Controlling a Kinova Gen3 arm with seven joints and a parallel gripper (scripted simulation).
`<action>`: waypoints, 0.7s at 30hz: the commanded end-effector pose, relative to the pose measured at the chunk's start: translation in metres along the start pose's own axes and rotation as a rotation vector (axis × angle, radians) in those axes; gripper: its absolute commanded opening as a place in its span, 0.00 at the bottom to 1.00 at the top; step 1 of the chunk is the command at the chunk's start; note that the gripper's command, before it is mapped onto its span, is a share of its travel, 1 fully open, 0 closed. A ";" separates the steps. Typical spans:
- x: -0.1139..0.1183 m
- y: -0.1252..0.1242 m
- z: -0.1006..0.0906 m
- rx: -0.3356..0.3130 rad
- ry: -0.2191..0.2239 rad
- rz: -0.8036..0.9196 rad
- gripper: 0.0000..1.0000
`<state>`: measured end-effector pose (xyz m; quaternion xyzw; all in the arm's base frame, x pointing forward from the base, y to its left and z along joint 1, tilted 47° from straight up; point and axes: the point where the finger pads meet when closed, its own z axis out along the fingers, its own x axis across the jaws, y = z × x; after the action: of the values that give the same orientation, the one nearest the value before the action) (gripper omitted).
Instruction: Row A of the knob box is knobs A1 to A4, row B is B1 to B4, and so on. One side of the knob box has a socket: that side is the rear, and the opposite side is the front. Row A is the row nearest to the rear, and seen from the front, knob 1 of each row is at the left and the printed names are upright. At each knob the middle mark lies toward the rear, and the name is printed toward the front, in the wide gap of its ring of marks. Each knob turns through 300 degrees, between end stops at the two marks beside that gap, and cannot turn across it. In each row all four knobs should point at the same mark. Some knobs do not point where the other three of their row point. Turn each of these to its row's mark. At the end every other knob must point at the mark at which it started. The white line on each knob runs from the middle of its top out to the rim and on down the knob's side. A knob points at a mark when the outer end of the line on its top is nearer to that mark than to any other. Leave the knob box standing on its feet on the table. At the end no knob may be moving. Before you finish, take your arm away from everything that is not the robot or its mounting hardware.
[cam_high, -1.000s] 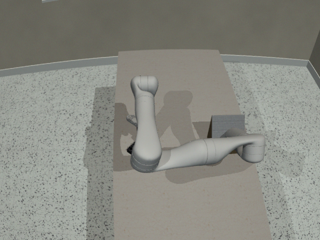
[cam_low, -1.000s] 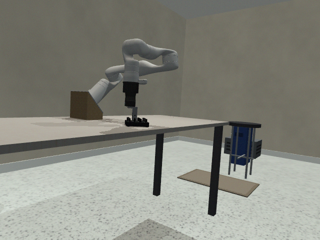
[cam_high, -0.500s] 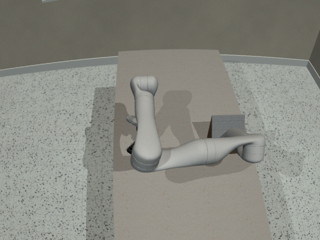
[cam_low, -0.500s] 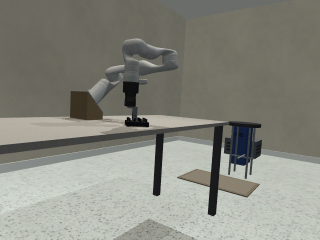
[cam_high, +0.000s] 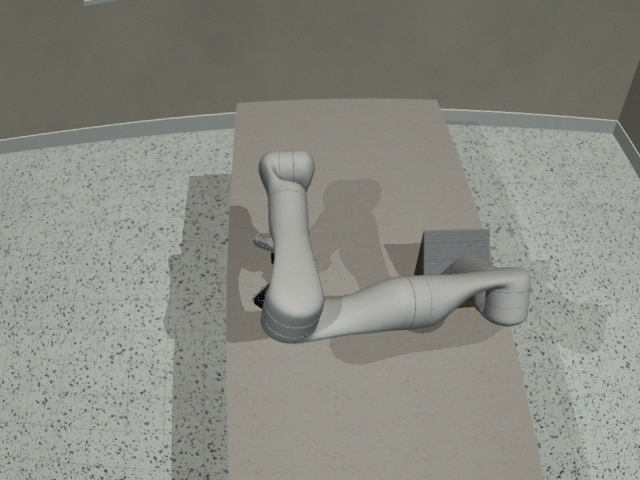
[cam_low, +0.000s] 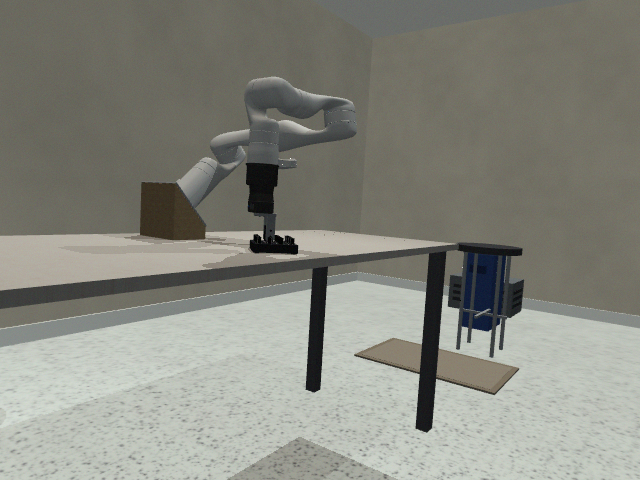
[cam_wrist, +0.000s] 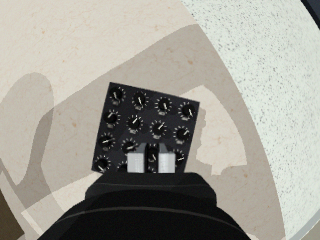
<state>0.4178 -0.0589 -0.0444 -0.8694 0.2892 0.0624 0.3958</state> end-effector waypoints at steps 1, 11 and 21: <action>0.001 0.000 -0.001 0.001 0.002 -0.015 0.30; 0.001 0.000 -0.001 0.001 0.002 -0.170 0.30; 0.001 0.000 -0.001 0.001 0.002 -0.334 0.30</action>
<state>0.4178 -0.0589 -0.0444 -0.9039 0.1496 -0.0002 0.4008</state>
